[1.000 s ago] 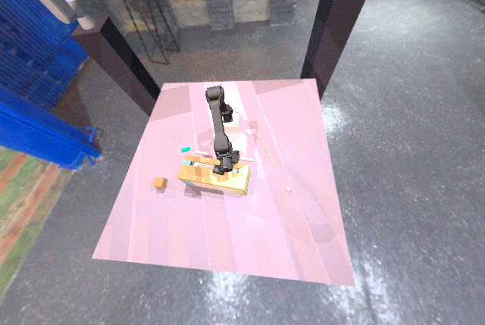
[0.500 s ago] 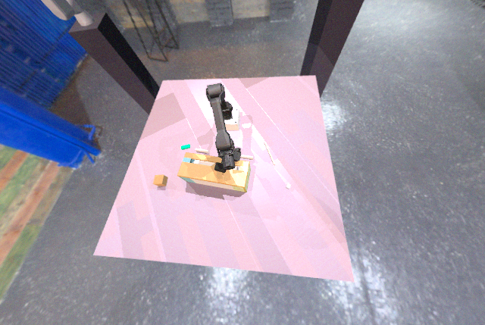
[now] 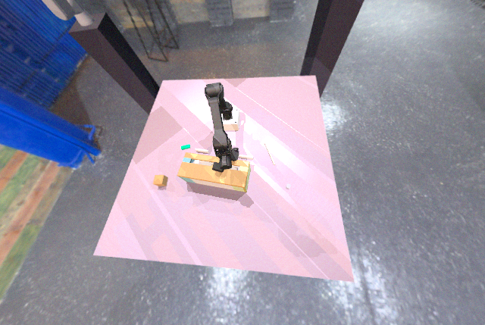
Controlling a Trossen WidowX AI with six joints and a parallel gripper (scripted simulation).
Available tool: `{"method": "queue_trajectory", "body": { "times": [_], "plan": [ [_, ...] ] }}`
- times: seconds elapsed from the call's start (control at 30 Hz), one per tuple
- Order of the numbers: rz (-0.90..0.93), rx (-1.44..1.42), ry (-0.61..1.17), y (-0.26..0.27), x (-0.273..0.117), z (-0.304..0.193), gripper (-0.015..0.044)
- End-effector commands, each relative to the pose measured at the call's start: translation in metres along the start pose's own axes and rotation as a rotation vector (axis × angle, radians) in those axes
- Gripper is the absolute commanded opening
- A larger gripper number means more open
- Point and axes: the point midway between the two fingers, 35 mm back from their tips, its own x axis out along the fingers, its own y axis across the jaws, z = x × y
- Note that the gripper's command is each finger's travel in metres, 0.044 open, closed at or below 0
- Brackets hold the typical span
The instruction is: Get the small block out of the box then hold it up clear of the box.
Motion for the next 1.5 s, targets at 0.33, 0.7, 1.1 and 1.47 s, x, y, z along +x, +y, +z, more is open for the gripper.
{"method": "queue_trajectory", "body": {
  "times": [0.33,0.7,1.1,1.47],
  "plan": [
    [-0.002,0.001,0.003,-0.001,-0.002,0.006,0.04],
    [-0.002,0.001,0.004,-0.001,0.002,-0.004,0.04],
    [-0.002,0.001,0.005,-0.001,0.006,-0.016,0.04],
    [-0.002,0.001,0.005,-0.002,0.006,-0.016,0.04]
  ]
}}
